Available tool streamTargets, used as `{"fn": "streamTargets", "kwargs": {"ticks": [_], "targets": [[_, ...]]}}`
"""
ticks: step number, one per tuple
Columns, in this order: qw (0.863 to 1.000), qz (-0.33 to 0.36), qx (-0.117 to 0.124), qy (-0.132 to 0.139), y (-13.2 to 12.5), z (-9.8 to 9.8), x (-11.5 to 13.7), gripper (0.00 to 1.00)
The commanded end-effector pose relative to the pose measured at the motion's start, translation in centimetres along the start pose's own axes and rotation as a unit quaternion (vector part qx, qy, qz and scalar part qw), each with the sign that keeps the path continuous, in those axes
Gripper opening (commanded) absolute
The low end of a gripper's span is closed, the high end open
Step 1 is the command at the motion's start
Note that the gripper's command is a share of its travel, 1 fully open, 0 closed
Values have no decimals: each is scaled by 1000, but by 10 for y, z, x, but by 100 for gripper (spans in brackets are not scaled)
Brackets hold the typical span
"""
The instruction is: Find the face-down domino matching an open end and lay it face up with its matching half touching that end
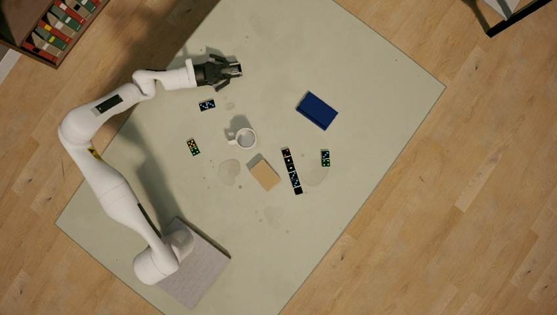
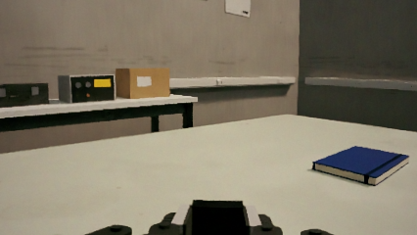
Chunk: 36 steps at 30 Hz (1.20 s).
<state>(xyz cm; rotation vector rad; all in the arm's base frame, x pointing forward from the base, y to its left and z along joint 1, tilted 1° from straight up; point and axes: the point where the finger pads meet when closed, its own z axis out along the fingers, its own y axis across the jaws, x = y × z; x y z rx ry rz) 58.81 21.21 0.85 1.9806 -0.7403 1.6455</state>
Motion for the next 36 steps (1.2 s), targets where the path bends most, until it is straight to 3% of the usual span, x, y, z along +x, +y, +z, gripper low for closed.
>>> {"fn": "streamTargets", "kwargs": {"ticks": [1,26,27,36], "targets": [[1000,1,0,0,0,0,0,31],[1000,1,0,0,0,0,-1,31],[1000,1,0,0,0,0,-1,49],[1000,1,0,0,0,0,-1,49]]}}
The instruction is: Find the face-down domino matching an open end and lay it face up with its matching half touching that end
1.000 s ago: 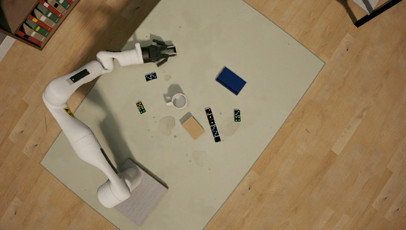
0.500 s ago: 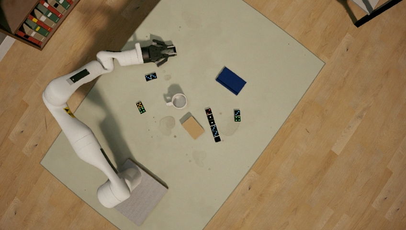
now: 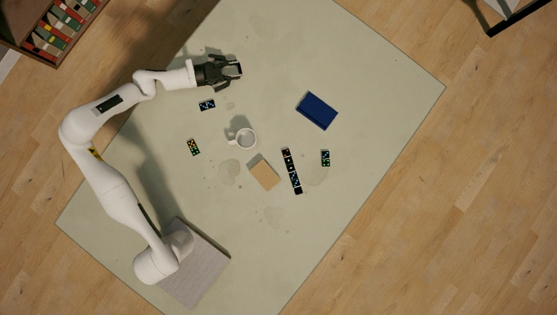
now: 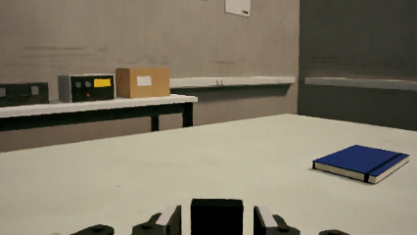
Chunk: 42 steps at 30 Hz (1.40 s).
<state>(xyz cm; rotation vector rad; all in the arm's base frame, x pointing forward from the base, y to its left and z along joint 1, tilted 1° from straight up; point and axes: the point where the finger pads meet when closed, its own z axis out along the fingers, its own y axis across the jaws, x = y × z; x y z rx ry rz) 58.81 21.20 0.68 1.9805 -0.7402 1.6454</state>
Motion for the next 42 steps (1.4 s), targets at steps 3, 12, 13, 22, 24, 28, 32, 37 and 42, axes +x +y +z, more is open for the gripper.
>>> {"fn": "streamTargets", "kwargs": {"ticks": [3,12,13,22,24,28,32,37,42], "targets": [[1000,1,0,0,-1,0,1,49],[1000,1,0,0,-1,0,1,49],[1000,1,0,0,-1,0,1,49],[1000,1,0,0,-1,-1,2,49],[1000,1,0,0,0,-4,3,49],[1000,1,0,0,0,-8,6,49],[1000,1,0,0,0,-21,13,49],[1000,1,0,0,0,-41,25,49],[1000,1,0,0,0,-59,36,49]]}}
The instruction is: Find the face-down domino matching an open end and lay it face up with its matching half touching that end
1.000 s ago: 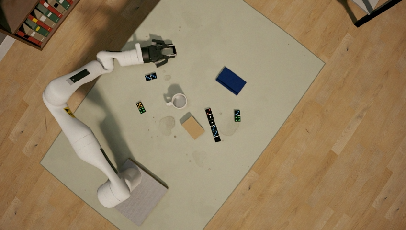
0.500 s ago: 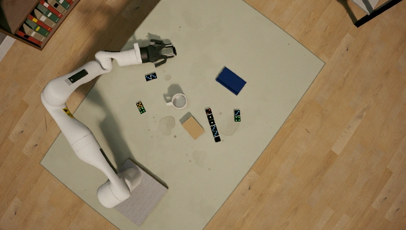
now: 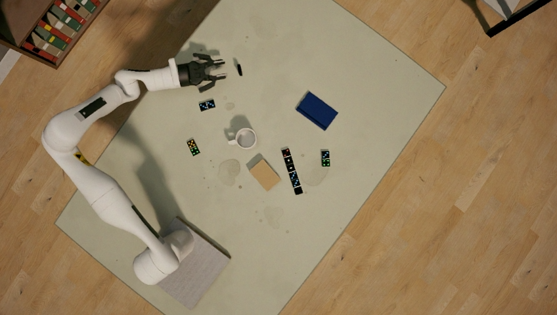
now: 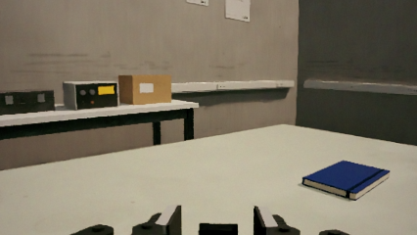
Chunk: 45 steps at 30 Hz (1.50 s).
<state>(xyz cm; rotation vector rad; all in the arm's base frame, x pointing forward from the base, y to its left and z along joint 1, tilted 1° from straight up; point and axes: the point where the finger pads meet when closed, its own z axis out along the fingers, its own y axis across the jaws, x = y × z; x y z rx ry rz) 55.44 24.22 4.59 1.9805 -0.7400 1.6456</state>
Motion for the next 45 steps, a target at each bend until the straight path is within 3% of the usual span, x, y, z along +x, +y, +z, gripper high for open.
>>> {"fn": "streamTargets", "kwargs": {"ticks": [1,23,40,45], "targets": [[1000,1,0,0,0,-9,7,49],[1000,1,0,0,-1,-11,15,49],[1000,1,1,0,-3,30,64,49],[999,23,-16,-25,0,35,67,49]]}}
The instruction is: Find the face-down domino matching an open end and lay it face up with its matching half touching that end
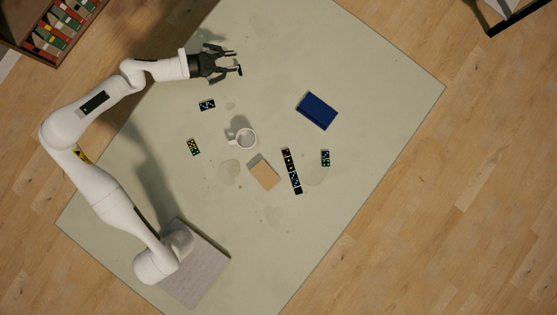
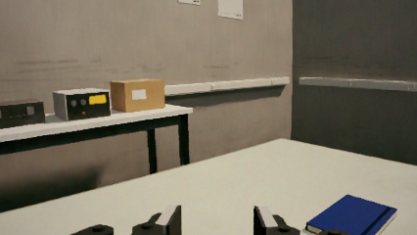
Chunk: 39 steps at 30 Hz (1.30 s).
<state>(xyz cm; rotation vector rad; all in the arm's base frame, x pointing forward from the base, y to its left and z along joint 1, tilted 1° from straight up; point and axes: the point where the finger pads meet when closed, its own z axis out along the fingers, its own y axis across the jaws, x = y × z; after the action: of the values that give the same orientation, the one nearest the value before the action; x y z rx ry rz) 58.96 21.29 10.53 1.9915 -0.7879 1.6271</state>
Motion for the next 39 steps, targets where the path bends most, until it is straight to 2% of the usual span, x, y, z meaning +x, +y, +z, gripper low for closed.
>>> {"fn": "streamTargets", "kwargs": {"ticks": [1,7,9,13,19,24,26,32,39], "targets": [[1000,17,-12,-19,1,1,0,49],[996,56,-41,-63,2,2,1,49],[996,56,-41,-63,2,2,1,49],[990,86,-62,-97,2,2,1,49],[973,137,-100,-154,5,5,0,49],[953,181,-133,-204,7,7,1,49],[953,181,-133,-204,7,7,1,49],[919,236,-172,-265,9,9,1,49],[869,296,-215,-333,10,11,2,49]]}}
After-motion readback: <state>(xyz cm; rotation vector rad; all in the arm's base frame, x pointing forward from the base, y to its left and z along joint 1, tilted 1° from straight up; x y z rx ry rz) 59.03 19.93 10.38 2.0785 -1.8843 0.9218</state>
